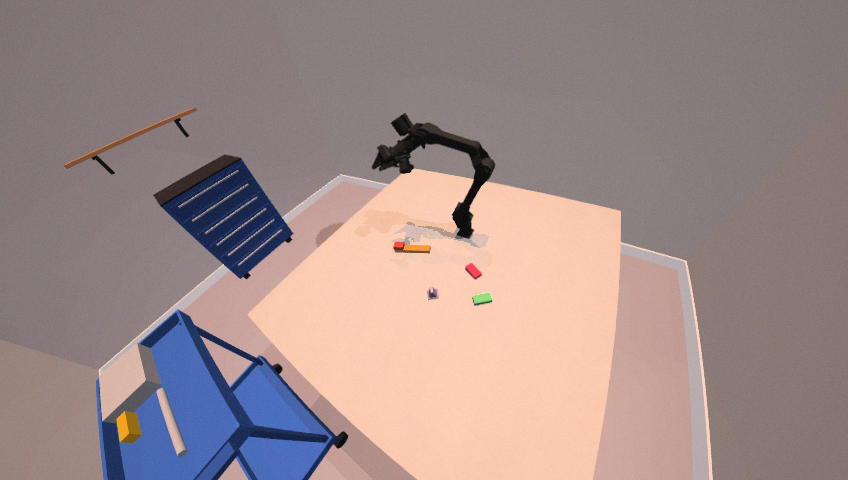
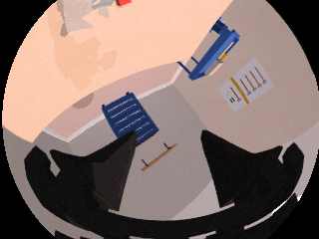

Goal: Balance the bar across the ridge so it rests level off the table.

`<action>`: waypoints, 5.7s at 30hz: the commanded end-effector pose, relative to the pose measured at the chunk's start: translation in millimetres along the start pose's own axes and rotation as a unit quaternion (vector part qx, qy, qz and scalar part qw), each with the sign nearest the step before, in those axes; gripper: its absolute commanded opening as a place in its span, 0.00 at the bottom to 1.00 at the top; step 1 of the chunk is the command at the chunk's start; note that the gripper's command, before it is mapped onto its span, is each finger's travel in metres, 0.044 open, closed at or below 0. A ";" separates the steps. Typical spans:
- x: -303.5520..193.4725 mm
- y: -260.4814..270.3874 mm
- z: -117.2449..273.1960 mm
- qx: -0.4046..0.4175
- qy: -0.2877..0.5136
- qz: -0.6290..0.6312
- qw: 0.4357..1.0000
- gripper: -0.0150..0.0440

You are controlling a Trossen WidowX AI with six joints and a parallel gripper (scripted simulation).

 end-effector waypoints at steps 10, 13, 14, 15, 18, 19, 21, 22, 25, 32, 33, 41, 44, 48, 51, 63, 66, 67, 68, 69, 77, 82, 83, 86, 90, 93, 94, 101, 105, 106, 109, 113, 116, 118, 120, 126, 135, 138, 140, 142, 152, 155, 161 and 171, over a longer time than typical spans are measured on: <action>41.6 10.3 -50.2 0.072 -0.118 -0.026 0.990 0.79; 53.6 11.8 -60.2 0.092 -0.146 -0.026 0.985 0.79; 57.7 12.3 -63.4 0.098 -0.155 -0.025 0.983 0.79; 61.9 12.8 -66.4 0.105 -0.164 -0.024 0.980 0.79; 74.8 14.1 -75.0 0.125 -0.192 -0.020 0.973 0.79; 79.2 14.5 -77.7 0.132 -0.201 -0.018 0.971 0.79; 88.1 15.3 -82.7 0.146 -0.218 -0.014 0.965 0.79; 92.6 15.7 -85.1 0.154 -0.227 -0.011 0.962 0.79; 106.3 16.8 -91.5 0.175 -0.253 -0.002 0.952 0.79; 138.9 19.5 -102.8 0.226 -0.308 0.027 0.924 0.79; 143.6 19.9 -104.0 0.233 -0.316 0.032 0.919 0.79; 180.6 23.4 -109.9 0.292 -0.370 0.081 0.878 0.79; 194.0 24.9 -110.5 0.313 -0.387 0.102 0.861 0.79; 210.7 26.9 -110.1 0.339 -0.408 0.132 0.837 0.79; 213.5 27.3 -110.0 0.344 -0.411 0.137 0.833 0.79; 250.5 70.3 -136.7 0.344 -0.411 0.137 0.833 0.79; 251.3 71.2 -137.1 0.344 -0.411 0.137 0.833 0.79; 251.4 71.4 -137.2 0.344 -0.411 0.137 0.833 0.79; 251.7 71.7 -137.5 0.344 -0.411 0.137 0.833 0.79; 252.2 72.3 -137.8 0.344 -0.411 0.137 0.833 0.79; 259.2 80.4 -143.2 0.344 -0.411 0.137 0.833 0.79; 264.1 86.1 -146.5 0.344 -0.411 0.137 0.833 0.79; 265.1 87.3 -147.1 0.344 -0.411 0.137 0.833 0.79; 266.5 89.0 -148.0 0.344 -0.411 0.137 0.833 0.79; 266.5 89.0 -148.0 0.344 -0.411 0.137 0.833 0.79; 266.5 89.0 -148.0 0.344 -0.411 0.137 0.833 0.79; 266.5 89.0 -148.0 0.344 -0.411 0.137 0.833 0.79; 266.5 88.6 -147.7 0.342 -0.414 0.139 0.832 0.61; 266.5 88.6 -147.7 0.342 -0.414 0.139 0.832 0.50; 266.5 88.6 -147.7 0.342 -0.414 0.139 0.832 0.49; 266.5 88.6 -147.7 0.342 -0.414 0.139 0.832 0.45; 262.8 84.0 -146.2 0.342 -0.413 0.138 0.833 0.28; 258.2 78.5 -144.1 0.342 -0.413 0.138 0.833 0.25; 255.2 74.9 -142.5 0.342 -0.413 0.138 0.833 0.25; 252.1 71.2 -140.9 0.342 -0.413 0.138 0.833 0.25; 243.0 60.5 -135.3 0.343 -0.412 0.138 0.833 0.25; 229.5 44.9 -125.2 0.343 -0.412 0.138 0.833 0.25; 225.0 39.8 -121.3 0.343 -0.411 0.138 0.833 0.25; 222.0 36.5 -118.6 0.343 -0.411 0.138 0.833 0.25; 219.1 33.2 -115.8 0.344 -0.411 0.138 0.833 0.25; 219.0 18.1 -111.7 0.341 -0.413 0.142 0.832 0.25; 224.6 11.1 -113.4 0.339 -0.415 0.145 0.832 0.25; 236.7 -3.0 -115.9 0.335 -0.418 0.153 0.831 0.25; 259.1 -25.9 -117.4 0.327 -0.424 0.165 0.828 0.25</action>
Point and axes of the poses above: the point midway between the two fingers, 35 mm back from their tips, its own z axis back along the fingers, its own y axis across the jaws, x = y × z, the point moved 9 cm from there along z, back along the fingers, and after that the axes turned 10 degrees about -z, right-handed, at the moved point
